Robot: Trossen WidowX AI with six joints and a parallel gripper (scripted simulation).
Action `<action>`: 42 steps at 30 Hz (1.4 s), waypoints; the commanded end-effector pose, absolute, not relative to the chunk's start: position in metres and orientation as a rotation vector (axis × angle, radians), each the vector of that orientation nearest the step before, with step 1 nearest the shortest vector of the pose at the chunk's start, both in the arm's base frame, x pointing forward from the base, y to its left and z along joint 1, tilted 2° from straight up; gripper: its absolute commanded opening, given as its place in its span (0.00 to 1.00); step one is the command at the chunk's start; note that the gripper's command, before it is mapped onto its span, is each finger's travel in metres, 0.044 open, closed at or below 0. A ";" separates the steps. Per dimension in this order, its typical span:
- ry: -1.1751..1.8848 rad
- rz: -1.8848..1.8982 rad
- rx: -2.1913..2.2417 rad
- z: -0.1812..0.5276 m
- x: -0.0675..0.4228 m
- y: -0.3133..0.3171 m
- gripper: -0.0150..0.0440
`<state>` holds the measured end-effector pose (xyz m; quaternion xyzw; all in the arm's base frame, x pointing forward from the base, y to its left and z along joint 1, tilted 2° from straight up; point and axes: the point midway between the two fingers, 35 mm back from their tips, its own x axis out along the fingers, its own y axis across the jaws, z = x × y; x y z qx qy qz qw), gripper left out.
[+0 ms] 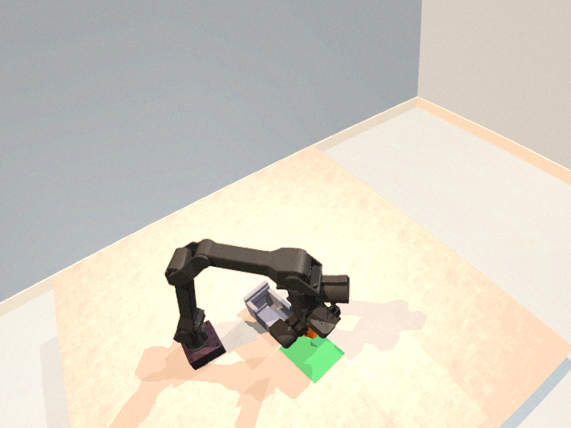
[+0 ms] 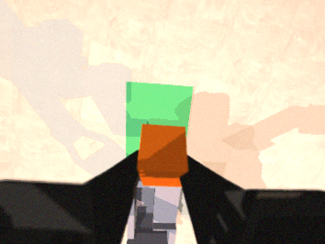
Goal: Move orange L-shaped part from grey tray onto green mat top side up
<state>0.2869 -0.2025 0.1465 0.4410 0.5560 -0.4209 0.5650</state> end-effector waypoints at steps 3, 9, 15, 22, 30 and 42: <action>1.317 -0.988 1.029 0.140 0.288 -0.204 0.25; 1.317 -0.988 1.029 0.131 0.288 -0.204 0.25; 1.317 -0.988 1.029 0.121 0.288 -0.204 0.25; 1.317 -0.988 1.029 0.109 0.289 -0.204 0.25; 1.317 -0.988 1.029 0.096 0.289 -0.204 0.25; 1.317 -0.988 1.029 0.077 0.289 -0.203 0.25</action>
